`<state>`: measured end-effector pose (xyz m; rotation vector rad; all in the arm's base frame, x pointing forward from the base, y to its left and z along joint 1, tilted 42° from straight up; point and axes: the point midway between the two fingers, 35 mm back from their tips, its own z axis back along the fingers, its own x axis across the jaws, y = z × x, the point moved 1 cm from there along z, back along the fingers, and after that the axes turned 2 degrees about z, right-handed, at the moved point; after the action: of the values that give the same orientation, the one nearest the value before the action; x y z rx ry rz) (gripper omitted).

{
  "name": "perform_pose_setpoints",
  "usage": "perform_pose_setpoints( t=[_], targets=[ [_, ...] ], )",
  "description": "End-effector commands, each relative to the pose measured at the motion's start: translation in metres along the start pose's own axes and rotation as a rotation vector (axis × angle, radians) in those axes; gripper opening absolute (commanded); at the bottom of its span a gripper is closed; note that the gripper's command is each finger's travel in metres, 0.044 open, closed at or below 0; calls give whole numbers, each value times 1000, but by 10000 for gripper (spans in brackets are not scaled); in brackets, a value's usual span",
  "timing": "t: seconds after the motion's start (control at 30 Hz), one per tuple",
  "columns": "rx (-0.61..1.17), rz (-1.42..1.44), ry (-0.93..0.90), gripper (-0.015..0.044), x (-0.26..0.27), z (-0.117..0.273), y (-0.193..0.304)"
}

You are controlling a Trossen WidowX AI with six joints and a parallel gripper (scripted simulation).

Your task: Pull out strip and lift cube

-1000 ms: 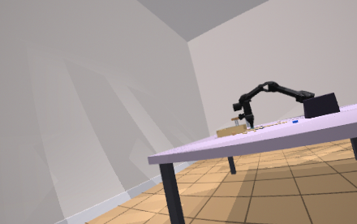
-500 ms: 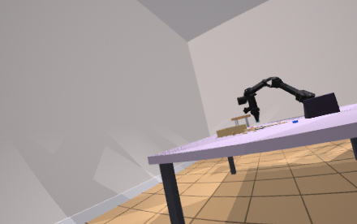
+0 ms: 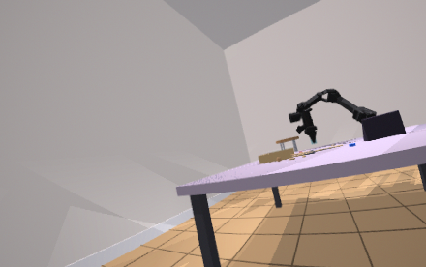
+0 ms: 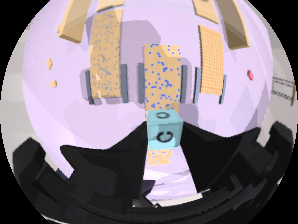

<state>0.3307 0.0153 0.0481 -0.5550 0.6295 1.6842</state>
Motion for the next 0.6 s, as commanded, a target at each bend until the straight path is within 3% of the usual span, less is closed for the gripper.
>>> perform_pose_setpoints(
  t=[0.0,0.2,0.57],
  targets=[
    [-7,-5,-6,0,4,2,15],
    [-7,-5,-6,0,7,2,28],
    [-7,-5,-8,0,7,37,28]
  ],
)
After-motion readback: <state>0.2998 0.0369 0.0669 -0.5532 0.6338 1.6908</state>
